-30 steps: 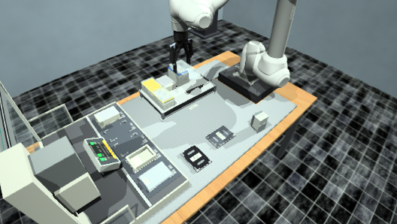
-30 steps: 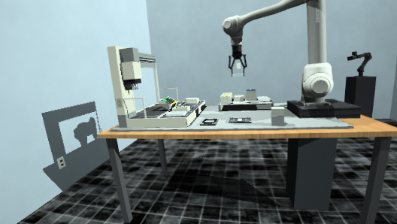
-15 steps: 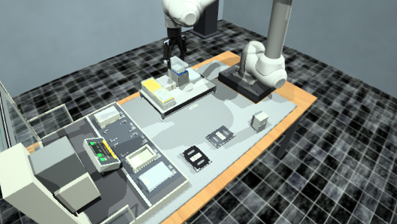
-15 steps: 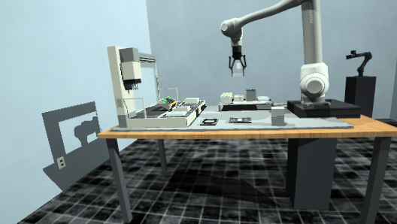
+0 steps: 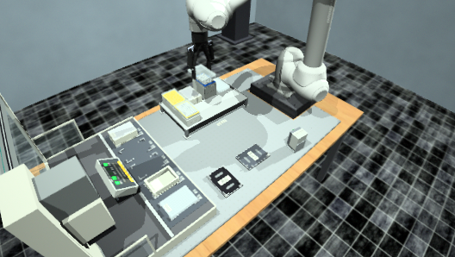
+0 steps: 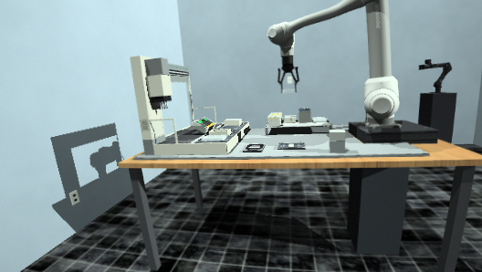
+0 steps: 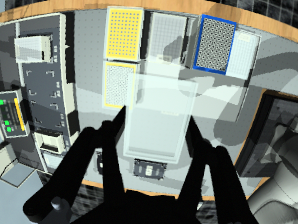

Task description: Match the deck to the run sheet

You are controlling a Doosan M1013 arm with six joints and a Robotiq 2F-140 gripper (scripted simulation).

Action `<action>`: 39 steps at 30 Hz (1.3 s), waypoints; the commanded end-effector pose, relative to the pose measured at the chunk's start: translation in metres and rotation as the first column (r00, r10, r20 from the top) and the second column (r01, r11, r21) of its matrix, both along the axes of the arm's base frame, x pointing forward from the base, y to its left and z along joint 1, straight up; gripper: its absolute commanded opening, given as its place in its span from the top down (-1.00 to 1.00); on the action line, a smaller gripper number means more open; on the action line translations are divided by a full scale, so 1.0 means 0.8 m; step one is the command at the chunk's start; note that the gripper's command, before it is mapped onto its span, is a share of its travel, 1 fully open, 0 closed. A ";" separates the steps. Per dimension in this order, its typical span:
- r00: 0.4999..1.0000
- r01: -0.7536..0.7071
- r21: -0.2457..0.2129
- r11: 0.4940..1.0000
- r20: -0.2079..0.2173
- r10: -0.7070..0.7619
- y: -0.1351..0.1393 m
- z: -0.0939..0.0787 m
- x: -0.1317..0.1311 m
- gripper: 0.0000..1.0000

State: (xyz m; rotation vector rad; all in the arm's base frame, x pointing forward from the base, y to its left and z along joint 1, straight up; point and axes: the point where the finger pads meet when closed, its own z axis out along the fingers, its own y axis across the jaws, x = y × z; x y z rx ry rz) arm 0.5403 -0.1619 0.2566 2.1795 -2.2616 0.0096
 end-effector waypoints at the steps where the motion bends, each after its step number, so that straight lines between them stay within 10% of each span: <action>1: 1.000 0.000 0.000 1.000 0.001 0.000 0.000 0.001 0.000 0.80; 39: 1.000 0.000 0.000 1.000 0.001 0.000 0.000 -0.010 0.000 0.80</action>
